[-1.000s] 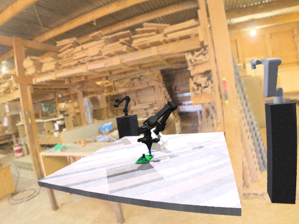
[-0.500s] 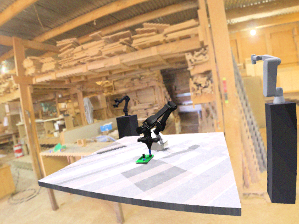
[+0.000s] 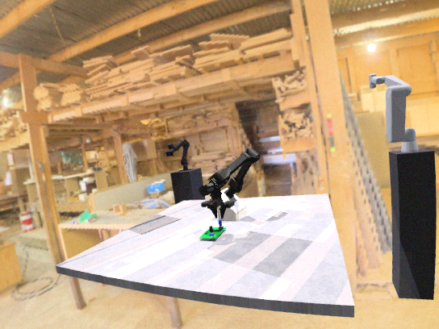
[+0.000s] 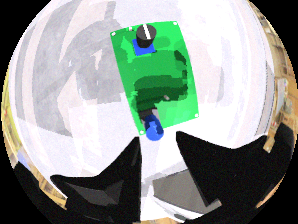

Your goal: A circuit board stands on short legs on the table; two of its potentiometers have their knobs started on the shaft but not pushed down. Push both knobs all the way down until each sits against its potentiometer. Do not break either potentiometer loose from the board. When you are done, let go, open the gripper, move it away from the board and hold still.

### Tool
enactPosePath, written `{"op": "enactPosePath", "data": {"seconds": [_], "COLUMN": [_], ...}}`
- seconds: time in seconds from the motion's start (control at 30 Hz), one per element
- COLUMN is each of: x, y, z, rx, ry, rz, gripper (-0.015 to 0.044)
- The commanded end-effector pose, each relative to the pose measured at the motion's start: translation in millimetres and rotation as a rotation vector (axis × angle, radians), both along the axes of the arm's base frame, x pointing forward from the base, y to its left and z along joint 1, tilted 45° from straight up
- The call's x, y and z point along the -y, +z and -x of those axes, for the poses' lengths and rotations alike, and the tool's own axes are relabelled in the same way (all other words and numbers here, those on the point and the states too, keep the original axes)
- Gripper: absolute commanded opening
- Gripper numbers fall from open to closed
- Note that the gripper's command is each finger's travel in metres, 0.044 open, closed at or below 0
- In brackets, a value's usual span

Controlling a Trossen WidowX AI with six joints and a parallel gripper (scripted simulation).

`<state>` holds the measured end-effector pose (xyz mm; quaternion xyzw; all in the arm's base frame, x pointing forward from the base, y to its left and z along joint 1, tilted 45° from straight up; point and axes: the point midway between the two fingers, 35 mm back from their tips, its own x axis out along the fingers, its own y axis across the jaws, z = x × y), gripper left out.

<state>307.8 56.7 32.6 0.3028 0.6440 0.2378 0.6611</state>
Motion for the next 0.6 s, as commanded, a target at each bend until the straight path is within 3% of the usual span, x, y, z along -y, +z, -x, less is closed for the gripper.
{"op": "enactPosePath", "data": {"seconds": [0.0,0.17,0.57], "x": [0,2,34], "y": [3,12,28], "z": [-5,-21,-93], "rx": [0.029,0.109,0.011], "ry": [0.013,0.046,0.003], "rz": [-0.005,-0.018,0.000], "gripper": [0.0131,0.0000,0.0000]}}
